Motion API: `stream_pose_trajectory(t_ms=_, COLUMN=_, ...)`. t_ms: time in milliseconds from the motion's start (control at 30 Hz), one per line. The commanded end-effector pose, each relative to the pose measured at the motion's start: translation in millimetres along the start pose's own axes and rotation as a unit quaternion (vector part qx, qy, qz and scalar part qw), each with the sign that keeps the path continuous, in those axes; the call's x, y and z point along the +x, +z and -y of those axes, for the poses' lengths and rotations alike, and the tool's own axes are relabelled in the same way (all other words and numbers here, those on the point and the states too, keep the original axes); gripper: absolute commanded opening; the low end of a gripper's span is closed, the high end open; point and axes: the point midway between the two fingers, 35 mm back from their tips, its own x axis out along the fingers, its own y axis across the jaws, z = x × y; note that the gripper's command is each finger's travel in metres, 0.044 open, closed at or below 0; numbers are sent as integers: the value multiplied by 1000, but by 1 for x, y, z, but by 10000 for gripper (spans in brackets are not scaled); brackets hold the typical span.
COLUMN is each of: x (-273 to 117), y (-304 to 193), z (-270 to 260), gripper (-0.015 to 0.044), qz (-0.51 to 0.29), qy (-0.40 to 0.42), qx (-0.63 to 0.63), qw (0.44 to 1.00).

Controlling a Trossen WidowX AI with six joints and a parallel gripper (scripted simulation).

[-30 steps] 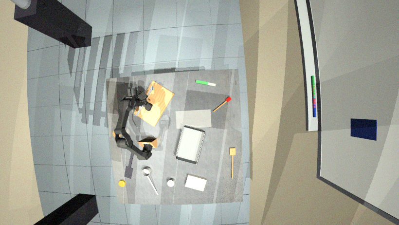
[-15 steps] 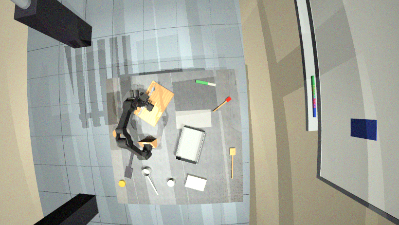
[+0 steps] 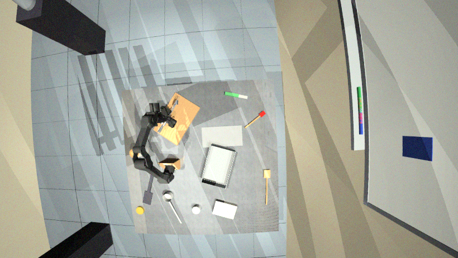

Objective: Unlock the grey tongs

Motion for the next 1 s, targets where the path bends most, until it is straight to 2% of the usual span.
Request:
stream_pose_trajectory(t_ms=0, x=0, y=0, z=0, gripper=217, qz=0, qy=0, qx=0, qw=1000)
stream_pose_trajectory(t_ms=267, x=0, y=0, z=0, gripper=427, qz=0, qy=0, qx=0, qw=1000)
stream_pose_trajectory(t_ms=300, x=0, y=0, z=0, gripper=440, qz=0, qy=0, qx=0, qw=1000)
stream_pose_trajectory(t_ms=533, x=-13, y=5, z=15, gripper=440, qz=-5, qy=-5, qx=2, qw=1000)
stream_pose_trajectory(t_ms=867, x=-87, y=18, z=136, gripper=440, qz=-57, qy=-36, qx=4, qw=998)
stream_pose_trajectory(t_ms=967, x=-91, y=17, z=145, gripper=440, qz=-61, qy=-38, qx=4, qw=997)
